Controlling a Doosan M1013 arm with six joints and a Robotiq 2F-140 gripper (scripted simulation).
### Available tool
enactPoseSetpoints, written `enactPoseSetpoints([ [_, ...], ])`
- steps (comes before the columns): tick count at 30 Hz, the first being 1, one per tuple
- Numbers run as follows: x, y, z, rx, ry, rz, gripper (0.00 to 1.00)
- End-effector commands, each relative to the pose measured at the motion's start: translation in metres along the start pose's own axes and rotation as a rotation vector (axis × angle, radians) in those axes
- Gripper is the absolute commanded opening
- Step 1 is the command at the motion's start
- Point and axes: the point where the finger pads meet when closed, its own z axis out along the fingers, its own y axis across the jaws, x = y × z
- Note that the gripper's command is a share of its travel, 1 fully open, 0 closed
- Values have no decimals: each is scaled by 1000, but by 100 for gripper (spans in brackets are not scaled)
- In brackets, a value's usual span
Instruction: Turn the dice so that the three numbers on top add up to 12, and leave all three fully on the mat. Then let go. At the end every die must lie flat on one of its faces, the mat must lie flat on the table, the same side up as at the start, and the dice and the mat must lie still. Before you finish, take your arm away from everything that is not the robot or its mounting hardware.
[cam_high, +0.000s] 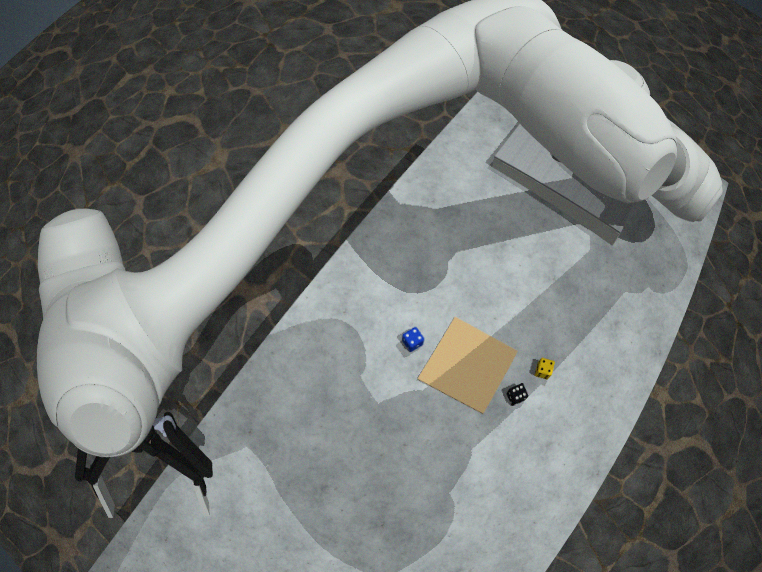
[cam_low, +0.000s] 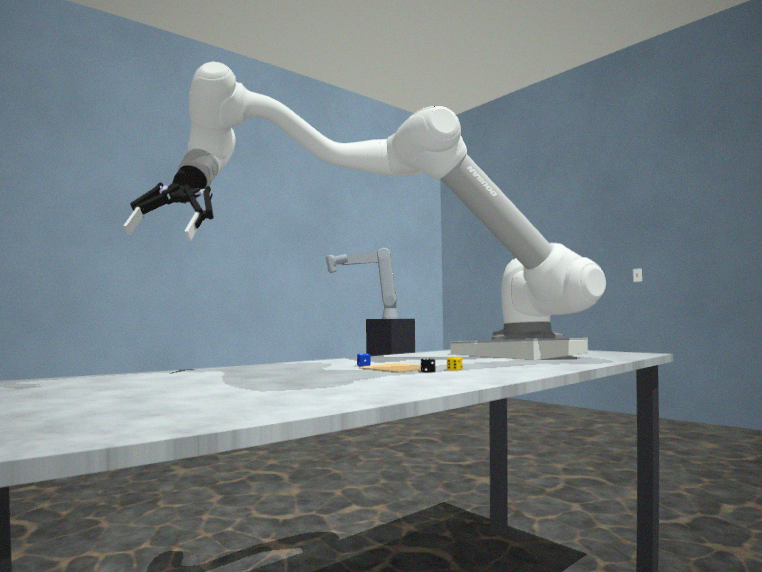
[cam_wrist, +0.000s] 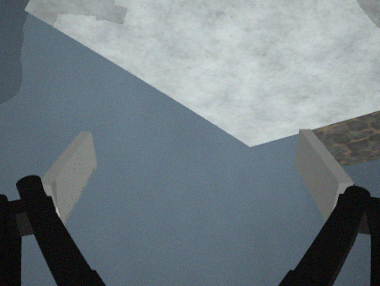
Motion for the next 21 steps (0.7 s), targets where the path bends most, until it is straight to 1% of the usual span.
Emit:
enactPoseSetpoints([
  [1, 0, 0, 0, 0, 0, 0, 100],
  [18, 0, 0, 0, 0, 0, 0, 100],
  [21, 8, 11, -1, -5, 22, -17, 100],
])
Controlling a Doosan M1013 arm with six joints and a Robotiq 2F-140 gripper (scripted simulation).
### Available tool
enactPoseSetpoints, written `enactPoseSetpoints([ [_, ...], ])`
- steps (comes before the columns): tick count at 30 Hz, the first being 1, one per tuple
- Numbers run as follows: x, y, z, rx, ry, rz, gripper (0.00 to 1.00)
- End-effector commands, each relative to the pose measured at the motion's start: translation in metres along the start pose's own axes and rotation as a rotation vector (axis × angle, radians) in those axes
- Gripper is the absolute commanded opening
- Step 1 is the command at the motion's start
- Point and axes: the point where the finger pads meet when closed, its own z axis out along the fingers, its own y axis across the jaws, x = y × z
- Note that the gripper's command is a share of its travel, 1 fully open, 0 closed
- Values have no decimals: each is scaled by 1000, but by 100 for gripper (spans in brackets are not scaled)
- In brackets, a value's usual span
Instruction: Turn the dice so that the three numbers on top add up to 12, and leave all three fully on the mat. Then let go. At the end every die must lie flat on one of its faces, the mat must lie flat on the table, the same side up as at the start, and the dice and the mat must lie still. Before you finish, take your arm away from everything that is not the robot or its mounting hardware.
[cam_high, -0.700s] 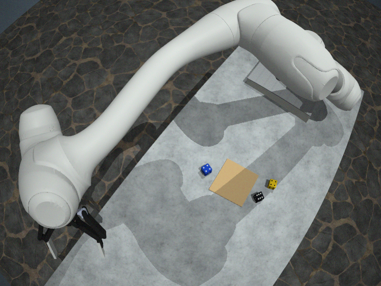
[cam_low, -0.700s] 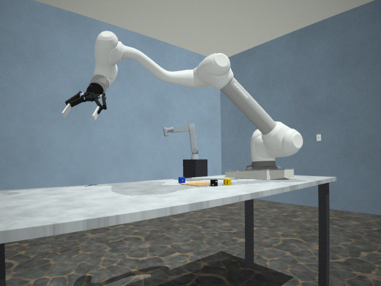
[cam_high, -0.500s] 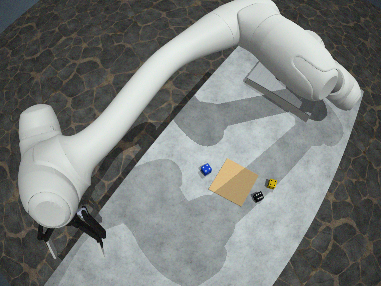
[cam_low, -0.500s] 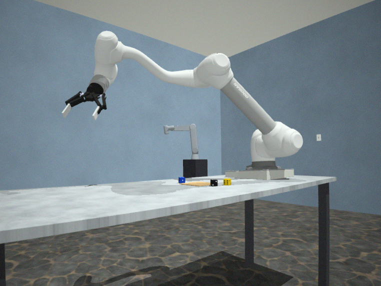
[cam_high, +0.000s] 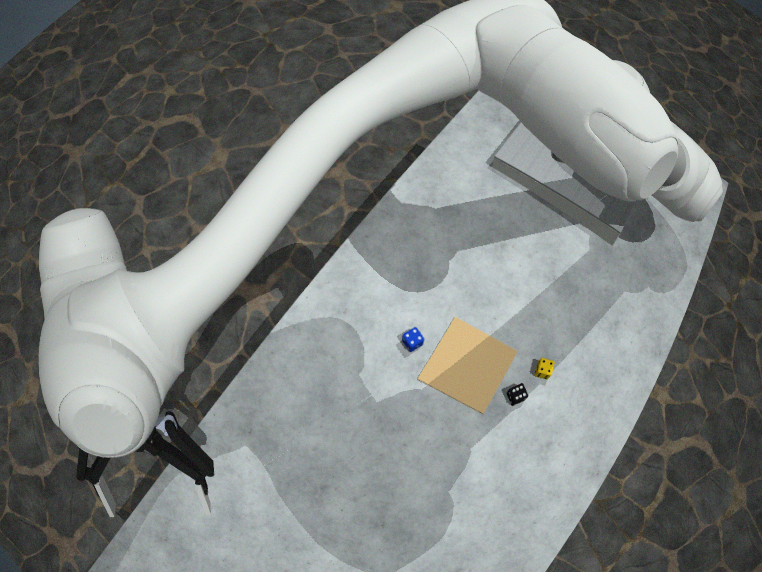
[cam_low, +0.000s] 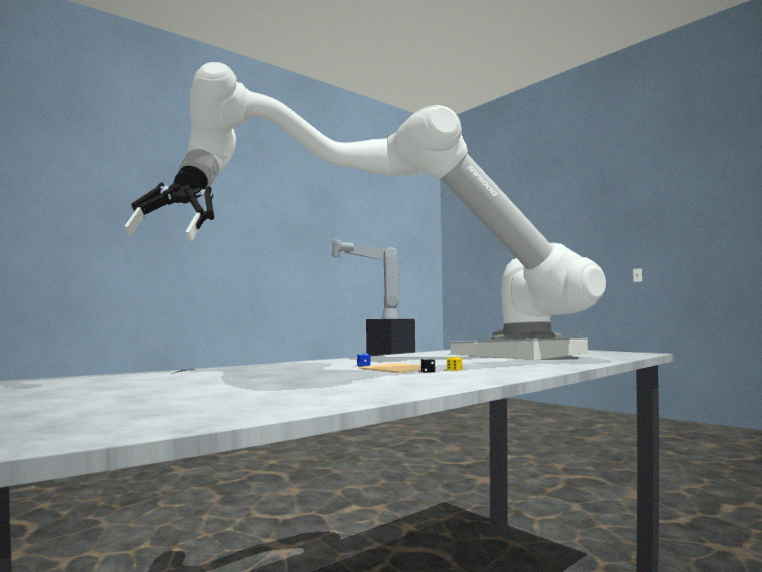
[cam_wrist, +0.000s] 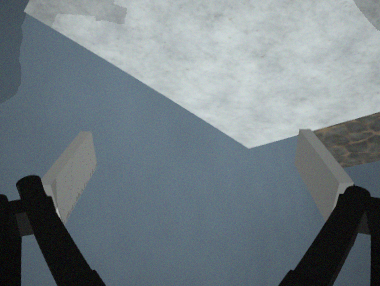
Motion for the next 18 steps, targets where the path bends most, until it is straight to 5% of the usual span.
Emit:
enactPoseSetpoints([
  [1, 13, 18, -1, -9, 36, -28, 100],
  [4, 47, 67, -5, -37, 128, -103, 100],
  [8, 64, 91, -8, -52, 169, -140, 100],
  [9, 84, 118, -12, -70, 213, -182, 100],
  [13, 84, 118, -12, -70, 213, -182, 100],
  [16, 125, 176, -24, -117, 306, -279, 100],
  [18, 128, 180, -25, -117, 306, -279, 100],
])
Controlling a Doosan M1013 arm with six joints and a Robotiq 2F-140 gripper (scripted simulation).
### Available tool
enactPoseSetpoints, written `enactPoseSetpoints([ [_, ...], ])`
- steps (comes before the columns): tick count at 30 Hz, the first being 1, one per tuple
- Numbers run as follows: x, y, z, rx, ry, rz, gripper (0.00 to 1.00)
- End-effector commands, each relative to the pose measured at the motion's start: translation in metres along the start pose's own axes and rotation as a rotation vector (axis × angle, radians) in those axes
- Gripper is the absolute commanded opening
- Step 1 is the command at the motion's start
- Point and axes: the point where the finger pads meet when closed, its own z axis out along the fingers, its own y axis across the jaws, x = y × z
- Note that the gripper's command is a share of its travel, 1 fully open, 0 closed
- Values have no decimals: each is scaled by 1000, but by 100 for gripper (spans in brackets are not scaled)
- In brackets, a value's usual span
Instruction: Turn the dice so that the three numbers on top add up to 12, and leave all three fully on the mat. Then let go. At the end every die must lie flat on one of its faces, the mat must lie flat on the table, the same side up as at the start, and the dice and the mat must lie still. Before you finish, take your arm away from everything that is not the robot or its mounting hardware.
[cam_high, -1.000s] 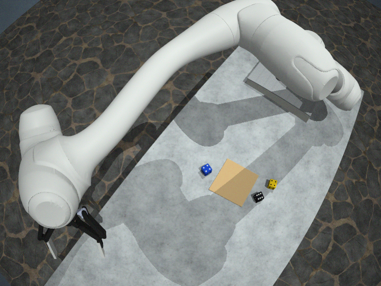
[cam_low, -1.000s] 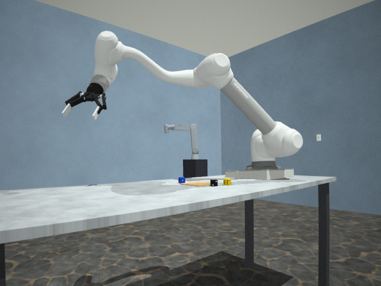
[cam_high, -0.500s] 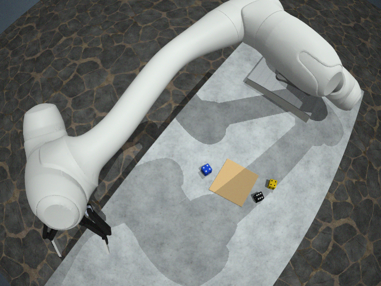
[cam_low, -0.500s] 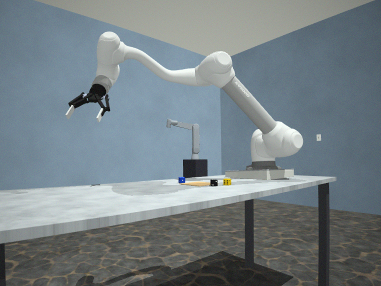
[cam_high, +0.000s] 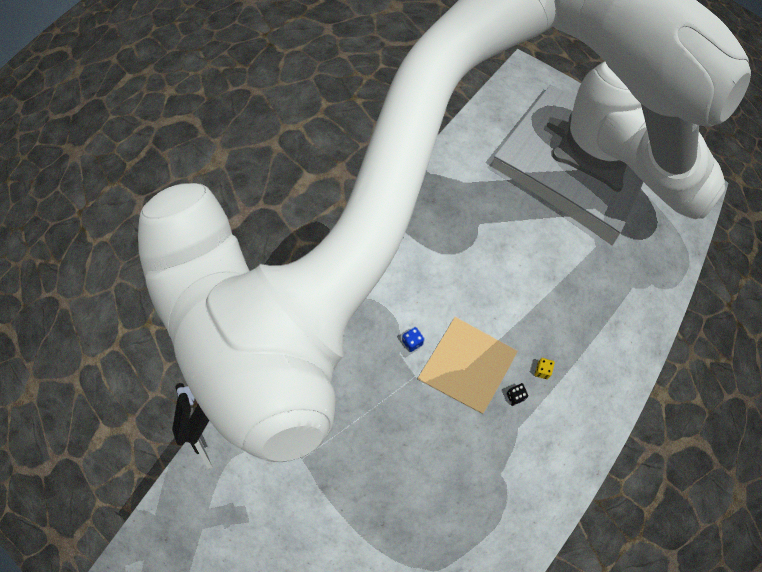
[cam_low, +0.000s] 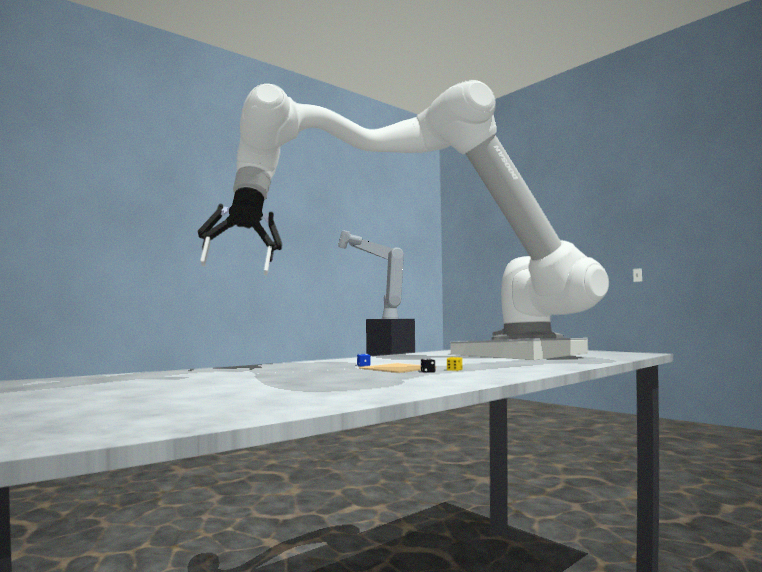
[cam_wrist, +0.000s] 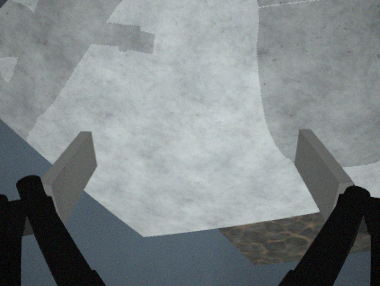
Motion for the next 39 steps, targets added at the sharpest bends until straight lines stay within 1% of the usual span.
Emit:
enactPoseSetpoints([
  [1, 27, 66, 2, -35, 86, -98, 100],
  [2, 30, 75, 2, -35, 86, -98, 100],
  [3, 30, 75, 2, -35, 86, -98, 100],
  [4, 43, 104, 3, -62, 129, -154, 100],
  [5, 47, 114, 3, -62, 129, -154, 100],
  [6, 47, 114, 3, -62, 129, -154, 100],
  [7, 60, 142, 3, -90, 169, -210, 100],
  [8, 64, 153, 3, -90, 169, -210, 100],
  [9, 64, 153, 3, -90, 169, -210, 100],
  [10, 76, 181, 3, -117, 204, -263, 100],
  [12, 76, 181, 3, -117, 204, -263, 100],
  [13, 93, 219, 2, -142, 235, -313, 100],
  [15, 95, 224, 2, -142, 235, -313, 100],
  [16, 109, 254, 1, -165, 261, -358, 100],
  [18, 109, 254, 1, -165, 261, -358, 100],
  [19, 120, 279, 1, -185, 281, -396, 100],
  [20, 120, 279, 1, -185, 281, -396, 100],
  [21, 130, 300, 0, -201, 297, -427, 100],
  [22, 130, 300, 0, -201, 297, -427, 100],
  [24, 141, 325, -1, -222, 316, -466, 100],
  [26, 145, 333, -2, -228, 322, -478, 100],
  [39, 145, 334, -2, -229, 323, -479, 100],
])
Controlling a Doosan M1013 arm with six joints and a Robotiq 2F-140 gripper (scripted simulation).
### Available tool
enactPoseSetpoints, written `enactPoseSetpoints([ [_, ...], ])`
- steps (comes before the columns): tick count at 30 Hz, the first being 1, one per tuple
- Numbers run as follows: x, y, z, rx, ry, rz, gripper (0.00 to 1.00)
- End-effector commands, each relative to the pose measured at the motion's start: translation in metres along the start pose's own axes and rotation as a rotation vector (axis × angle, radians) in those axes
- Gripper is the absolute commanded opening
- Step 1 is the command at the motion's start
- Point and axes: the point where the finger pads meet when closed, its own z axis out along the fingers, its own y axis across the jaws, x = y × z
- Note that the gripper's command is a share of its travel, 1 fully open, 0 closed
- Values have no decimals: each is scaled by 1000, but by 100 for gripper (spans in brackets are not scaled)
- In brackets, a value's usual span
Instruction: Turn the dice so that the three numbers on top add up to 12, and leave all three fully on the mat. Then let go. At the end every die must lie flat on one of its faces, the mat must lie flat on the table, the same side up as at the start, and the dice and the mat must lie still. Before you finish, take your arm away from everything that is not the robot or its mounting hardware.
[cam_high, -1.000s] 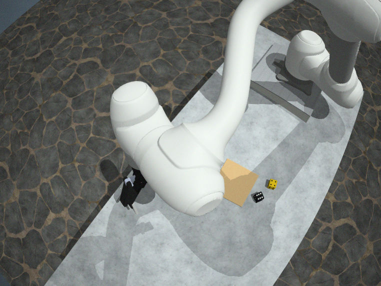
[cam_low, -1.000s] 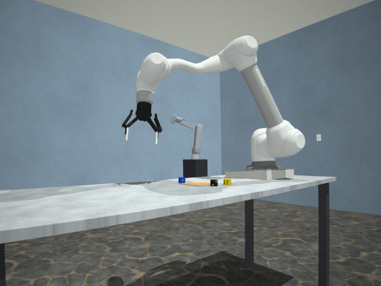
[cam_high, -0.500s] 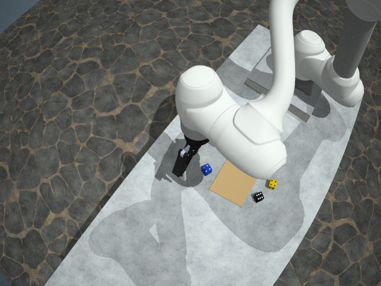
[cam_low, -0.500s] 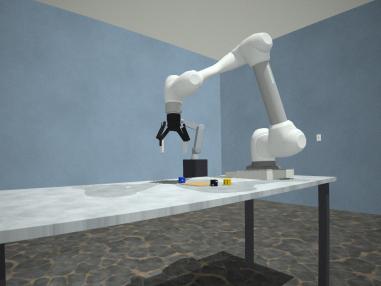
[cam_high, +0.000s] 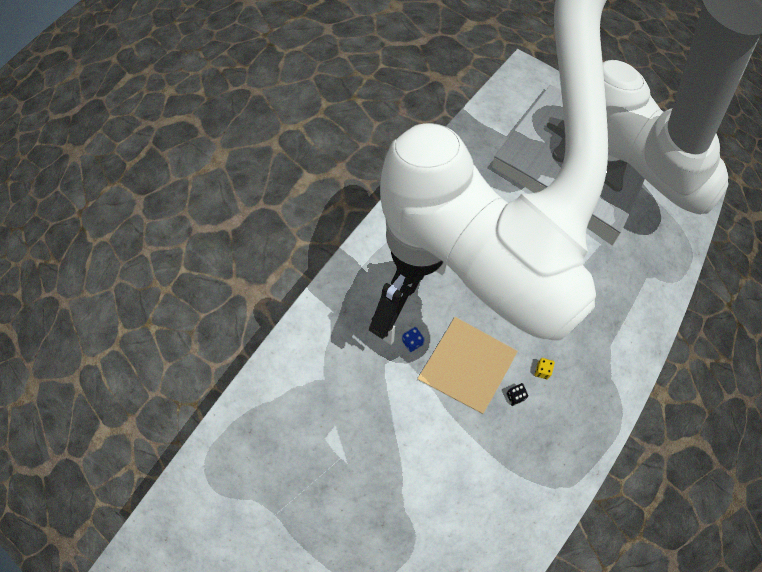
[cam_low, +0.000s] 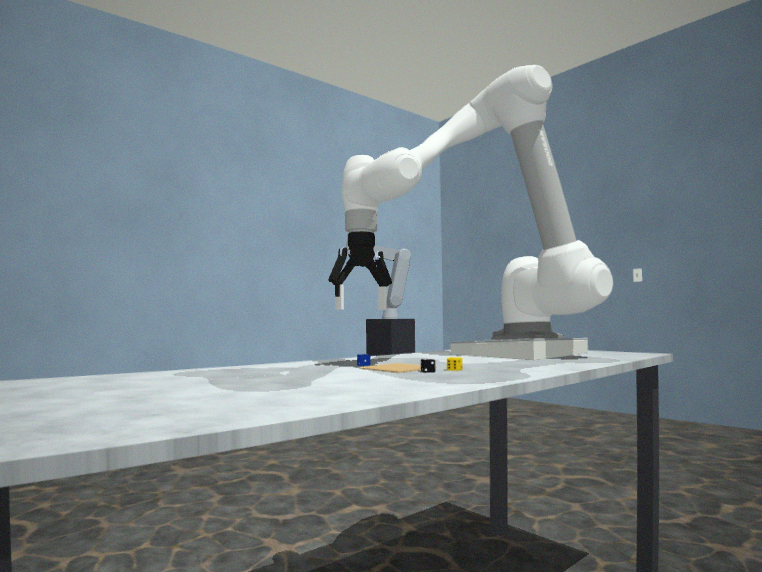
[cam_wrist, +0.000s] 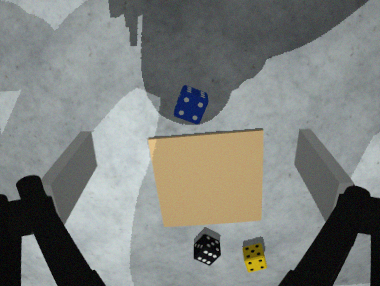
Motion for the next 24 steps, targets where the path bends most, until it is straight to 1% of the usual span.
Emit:
enactPoseSetpoints([
  [1, 0, 0, 0, 0, 0, 0, 100],
  [7, 0, 0, 5, -2, 2, 4, 100],
  [10, 0, 0, 19, -2, 2, 4, 100],
  [16, 0, 0, 58, -2, 2, 4, 100],
  [19, 0, 1, 73, -2, 2, 4, 100],
  [22, 0, 1, 83, -2, 2, 4, 100],
  [24, 0, 1, 83, -2, 2, 4, 100],
])
